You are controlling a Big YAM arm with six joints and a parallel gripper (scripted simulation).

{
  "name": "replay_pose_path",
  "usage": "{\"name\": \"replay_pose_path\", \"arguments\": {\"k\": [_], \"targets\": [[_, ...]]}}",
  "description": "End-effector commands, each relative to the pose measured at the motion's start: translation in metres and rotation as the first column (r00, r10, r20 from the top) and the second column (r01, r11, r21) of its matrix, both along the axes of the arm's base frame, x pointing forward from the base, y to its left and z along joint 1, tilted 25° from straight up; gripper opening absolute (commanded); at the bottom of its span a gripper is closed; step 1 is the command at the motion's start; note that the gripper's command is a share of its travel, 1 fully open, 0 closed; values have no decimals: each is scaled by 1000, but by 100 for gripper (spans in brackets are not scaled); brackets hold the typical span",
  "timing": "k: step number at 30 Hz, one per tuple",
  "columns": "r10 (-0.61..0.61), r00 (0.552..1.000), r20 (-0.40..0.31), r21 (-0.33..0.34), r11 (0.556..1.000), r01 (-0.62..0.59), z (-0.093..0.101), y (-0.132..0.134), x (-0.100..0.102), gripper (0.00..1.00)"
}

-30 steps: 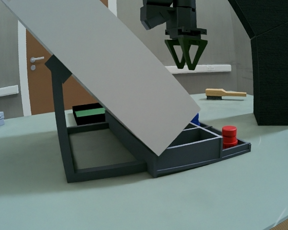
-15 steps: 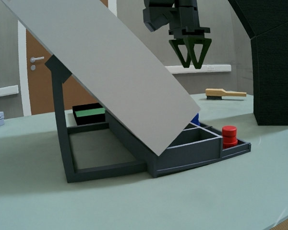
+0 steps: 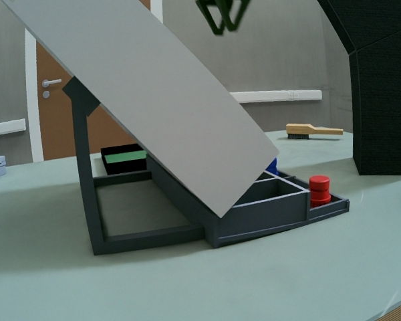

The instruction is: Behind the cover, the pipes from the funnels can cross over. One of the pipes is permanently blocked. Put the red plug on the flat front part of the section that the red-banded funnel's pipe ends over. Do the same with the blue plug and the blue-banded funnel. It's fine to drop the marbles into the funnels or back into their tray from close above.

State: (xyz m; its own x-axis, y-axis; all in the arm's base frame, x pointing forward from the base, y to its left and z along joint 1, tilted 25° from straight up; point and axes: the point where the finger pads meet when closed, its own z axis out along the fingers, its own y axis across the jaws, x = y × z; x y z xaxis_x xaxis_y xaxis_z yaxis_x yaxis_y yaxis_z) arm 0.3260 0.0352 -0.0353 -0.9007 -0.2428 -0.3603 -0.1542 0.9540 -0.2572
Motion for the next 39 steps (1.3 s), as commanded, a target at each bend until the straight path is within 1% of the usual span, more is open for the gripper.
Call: {"name": "replay_pose_path", "arguments": {"k": [1, 2, 39], "targets": [[-21, 999, -30, 4, 1000, 21, 9, 6, -1, 59], [0, 1000, 7, 2, 1000, 0, -6, -1, 2, 59], [4, 1000, 4, 3, 1000, -4, -5, 2, 1, 59]]}}
